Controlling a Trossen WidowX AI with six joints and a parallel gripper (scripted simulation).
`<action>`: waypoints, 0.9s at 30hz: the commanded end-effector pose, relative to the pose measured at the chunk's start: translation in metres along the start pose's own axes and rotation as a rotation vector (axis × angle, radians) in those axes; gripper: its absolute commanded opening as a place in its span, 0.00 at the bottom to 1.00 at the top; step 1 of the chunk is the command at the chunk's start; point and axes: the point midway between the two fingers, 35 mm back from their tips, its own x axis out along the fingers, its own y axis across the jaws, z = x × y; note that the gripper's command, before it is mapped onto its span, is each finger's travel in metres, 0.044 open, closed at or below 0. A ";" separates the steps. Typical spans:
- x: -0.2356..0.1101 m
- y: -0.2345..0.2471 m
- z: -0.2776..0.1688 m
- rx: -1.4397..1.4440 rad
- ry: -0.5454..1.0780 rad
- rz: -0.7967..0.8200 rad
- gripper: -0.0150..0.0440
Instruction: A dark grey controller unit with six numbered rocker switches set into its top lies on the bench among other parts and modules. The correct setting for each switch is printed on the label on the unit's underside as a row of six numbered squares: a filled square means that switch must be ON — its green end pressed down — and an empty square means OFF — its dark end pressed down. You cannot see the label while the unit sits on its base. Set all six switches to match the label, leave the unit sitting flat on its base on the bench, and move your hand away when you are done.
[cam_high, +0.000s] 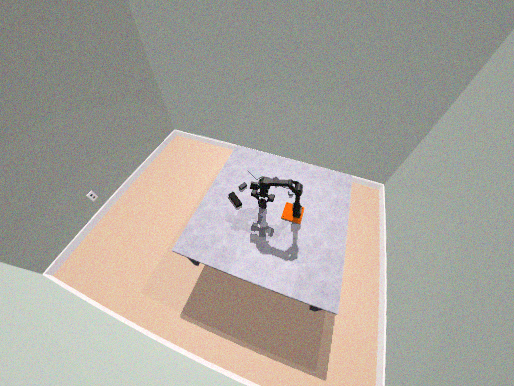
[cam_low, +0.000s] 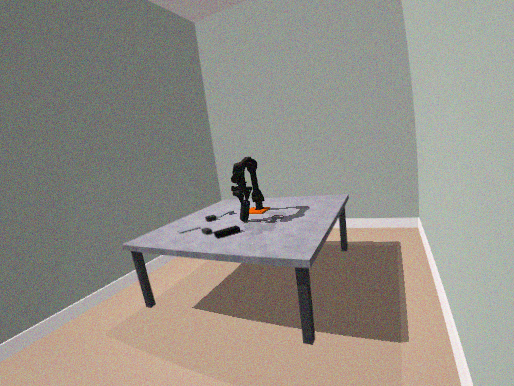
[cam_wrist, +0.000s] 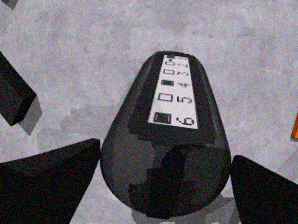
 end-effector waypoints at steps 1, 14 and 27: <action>0.001 -0.001 0.003 -0.004 -0.010 -0.006 0.83; -0.001 0.000 0.013 -0.004 -0.011 -0.006 0.83; -0.001 0.000 0.024 -0.004 -0.012 -0.006 0.83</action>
